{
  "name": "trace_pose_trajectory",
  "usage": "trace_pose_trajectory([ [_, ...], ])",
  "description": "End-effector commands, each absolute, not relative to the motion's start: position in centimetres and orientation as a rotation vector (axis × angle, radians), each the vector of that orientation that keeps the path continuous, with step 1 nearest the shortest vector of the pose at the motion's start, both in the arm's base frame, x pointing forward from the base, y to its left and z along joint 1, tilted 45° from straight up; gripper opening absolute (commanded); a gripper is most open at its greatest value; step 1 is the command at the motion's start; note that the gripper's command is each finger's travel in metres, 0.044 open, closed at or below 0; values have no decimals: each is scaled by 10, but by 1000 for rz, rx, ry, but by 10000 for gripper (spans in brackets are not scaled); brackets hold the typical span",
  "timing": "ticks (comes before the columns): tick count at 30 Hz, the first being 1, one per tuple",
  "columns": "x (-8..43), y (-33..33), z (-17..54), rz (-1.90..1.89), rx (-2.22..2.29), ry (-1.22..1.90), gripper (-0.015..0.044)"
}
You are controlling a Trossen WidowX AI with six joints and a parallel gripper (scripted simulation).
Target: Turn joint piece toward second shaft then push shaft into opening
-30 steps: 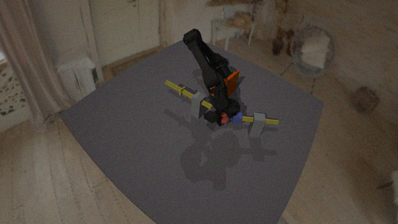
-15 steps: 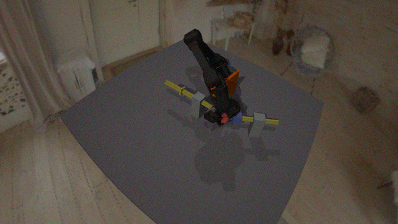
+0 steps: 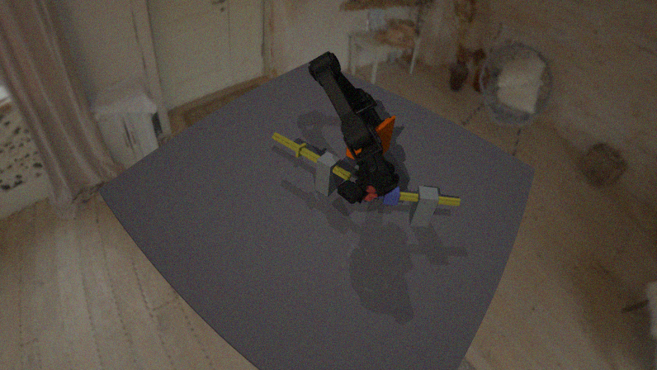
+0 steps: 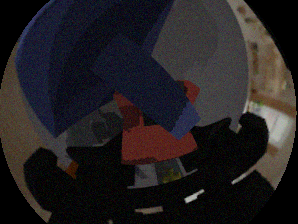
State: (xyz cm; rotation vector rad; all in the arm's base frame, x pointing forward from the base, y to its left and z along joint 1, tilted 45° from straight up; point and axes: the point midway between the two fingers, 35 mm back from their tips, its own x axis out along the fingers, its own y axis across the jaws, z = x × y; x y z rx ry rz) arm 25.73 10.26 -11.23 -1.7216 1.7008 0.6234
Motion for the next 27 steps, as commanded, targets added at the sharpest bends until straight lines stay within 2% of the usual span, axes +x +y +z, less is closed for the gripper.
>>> trace_pose_trajectory([
  [1,259,103,-110,599,-1785,1737,0],
  [27,259,109,-95,538,-1850,1884,0],
])
